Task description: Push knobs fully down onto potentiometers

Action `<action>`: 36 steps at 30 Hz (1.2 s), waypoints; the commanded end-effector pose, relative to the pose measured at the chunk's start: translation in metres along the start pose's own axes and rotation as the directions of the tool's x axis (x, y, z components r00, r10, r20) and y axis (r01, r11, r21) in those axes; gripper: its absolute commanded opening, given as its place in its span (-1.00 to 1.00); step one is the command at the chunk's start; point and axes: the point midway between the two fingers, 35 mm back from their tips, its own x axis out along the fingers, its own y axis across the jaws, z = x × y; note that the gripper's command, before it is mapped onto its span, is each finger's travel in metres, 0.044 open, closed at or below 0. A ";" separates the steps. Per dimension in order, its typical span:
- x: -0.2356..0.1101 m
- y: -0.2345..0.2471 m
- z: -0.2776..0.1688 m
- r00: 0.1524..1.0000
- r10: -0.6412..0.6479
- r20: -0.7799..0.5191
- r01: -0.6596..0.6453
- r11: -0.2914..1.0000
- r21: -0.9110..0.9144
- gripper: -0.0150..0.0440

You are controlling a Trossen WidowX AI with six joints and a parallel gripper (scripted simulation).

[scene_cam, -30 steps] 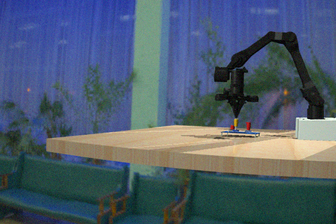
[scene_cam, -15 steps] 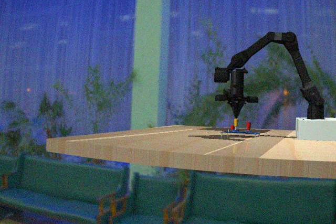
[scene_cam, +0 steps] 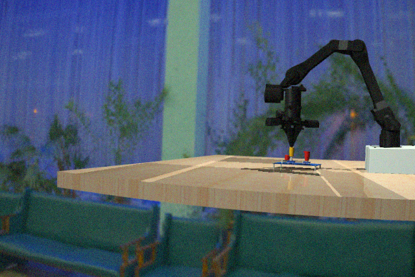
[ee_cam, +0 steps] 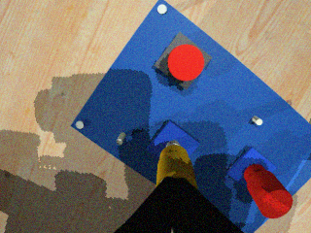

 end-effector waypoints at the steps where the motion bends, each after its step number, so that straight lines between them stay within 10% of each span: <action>1: 0.000 -0.001 -0.001 1.000 -0.003 -0.007 0.003 1.000 0.006 -0.49; 36: 0.007 -0.001 -0.001 1.000 -0.003 -0.007 0.004 1.000 0.006 -0.49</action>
